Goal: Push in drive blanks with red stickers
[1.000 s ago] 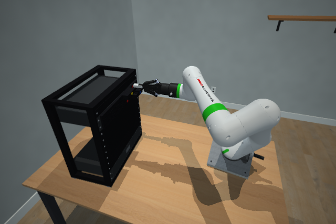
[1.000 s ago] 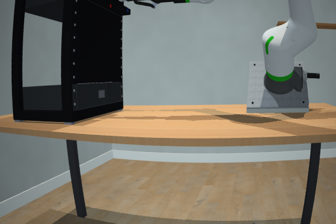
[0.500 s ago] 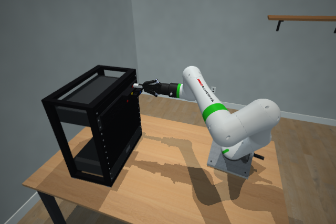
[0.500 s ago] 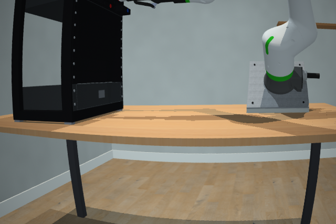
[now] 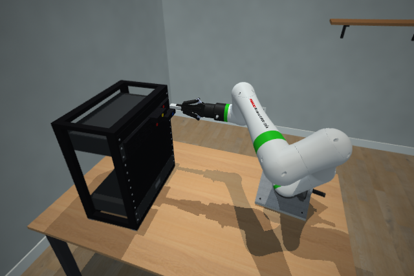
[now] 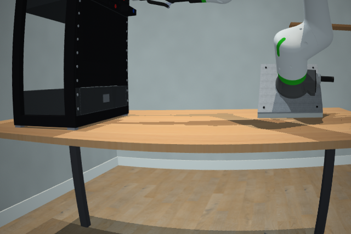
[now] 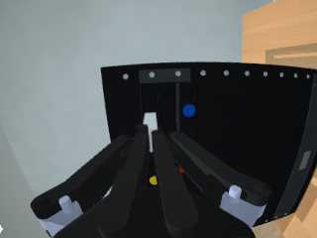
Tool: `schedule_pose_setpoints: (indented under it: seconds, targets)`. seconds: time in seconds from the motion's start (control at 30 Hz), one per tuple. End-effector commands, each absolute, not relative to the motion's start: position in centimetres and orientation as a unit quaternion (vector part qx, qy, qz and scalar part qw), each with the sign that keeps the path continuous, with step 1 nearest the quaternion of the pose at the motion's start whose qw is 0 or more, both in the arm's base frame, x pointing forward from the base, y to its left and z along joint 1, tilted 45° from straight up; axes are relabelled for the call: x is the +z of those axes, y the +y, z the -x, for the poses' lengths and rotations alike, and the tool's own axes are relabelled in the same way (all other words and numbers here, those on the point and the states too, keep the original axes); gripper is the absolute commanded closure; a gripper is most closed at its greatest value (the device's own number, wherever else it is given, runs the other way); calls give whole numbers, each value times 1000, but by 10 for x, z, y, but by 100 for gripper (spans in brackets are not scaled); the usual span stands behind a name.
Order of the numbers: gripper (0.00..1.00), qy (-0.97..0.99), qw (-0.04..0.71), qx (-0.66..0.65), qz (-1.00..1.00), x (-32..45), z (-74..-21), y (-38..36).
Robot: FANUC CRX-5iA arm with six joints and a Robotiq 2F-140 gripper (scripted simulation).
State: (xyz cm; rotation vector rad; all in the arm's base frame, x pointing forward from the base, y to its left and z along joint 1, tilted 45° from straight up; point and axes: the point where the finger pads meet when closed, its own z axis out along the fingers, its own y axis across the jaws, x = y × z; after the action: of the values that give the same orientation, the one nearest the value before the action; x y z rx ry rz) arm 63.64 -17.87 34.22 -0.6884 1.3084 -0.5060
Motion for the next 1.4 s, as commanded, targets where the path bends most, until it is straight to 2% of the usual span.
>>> schedule_pose_setpoints:
  seconds: [0.0,0.33,1.37]
  targets:
    - [100,589,710,-228,310,341,-623,-181]
    - [100,589,710,-228,310,337,-589,-187]
    - [100,589,710,-228,310,337,-588,-187]
